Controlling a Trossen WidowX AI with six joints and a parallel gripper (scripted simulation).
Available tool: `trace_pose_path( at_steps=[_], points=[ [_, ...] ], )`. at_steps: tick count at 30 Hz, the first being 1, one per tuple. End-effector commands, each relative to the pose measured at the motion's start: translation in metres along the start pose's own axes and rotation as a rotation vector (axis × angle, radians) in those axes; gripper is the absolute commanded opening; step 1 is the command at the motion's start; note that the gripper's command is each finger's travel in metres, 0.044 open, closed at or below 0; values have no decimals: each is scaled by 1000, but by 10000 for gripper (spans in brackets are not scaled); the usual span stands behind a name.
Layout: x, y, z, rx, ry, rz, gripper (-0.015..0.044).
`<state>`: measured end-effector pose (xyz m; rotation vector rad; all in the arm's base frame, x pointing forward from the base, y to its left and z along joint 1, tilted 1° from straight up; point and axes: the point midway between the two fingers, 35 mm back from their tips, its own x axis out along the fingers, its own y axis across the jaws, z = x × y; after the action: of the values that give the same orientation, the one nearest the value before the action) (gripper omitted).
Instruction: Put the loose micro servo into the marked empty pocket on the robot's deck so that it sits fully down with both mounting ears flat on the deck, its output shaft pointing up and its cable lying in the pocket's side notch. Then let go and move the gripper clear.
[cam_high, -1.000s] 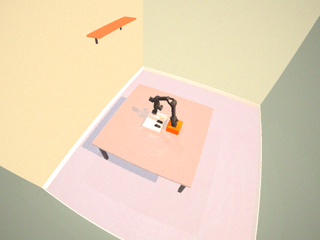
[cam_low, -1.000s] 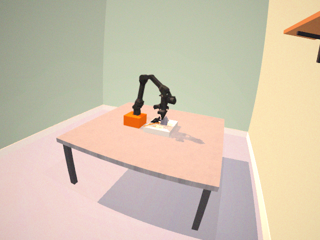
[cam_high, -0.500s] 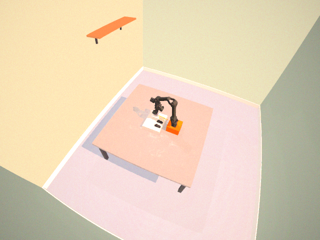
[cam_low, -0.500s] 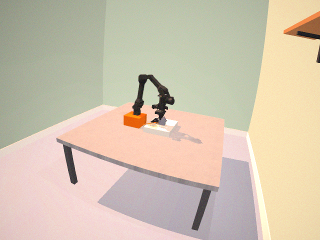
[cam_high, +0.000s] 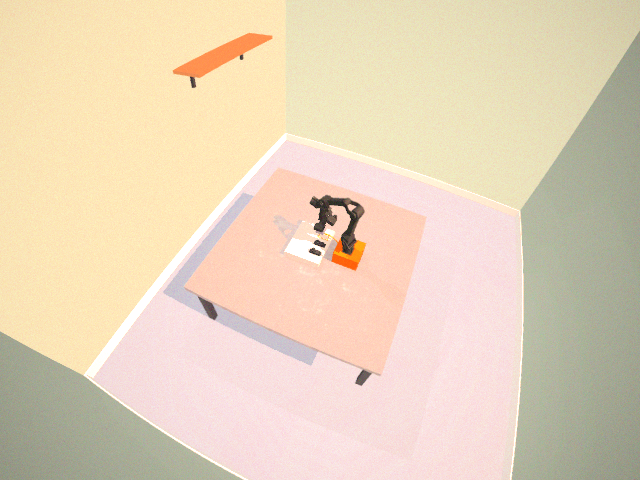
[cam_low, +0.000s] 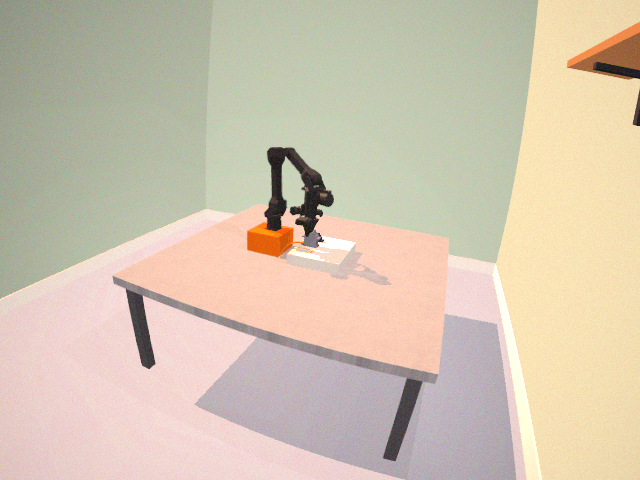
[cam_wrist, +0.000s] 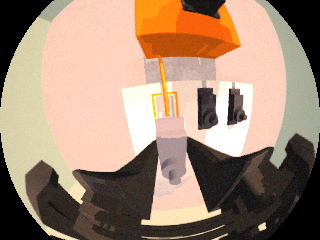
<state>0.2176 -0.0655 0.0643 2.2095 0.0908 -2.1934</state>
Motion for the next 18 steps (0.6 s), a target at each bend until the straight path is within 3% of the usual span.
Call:
trace_pose_path(
  at_steps=[1, 18],
  points=[
    [-2, 0, 20, -3, 6, 5, 0],
    [13, 1, 29, -3, 5, 5, 0]
  ],
)
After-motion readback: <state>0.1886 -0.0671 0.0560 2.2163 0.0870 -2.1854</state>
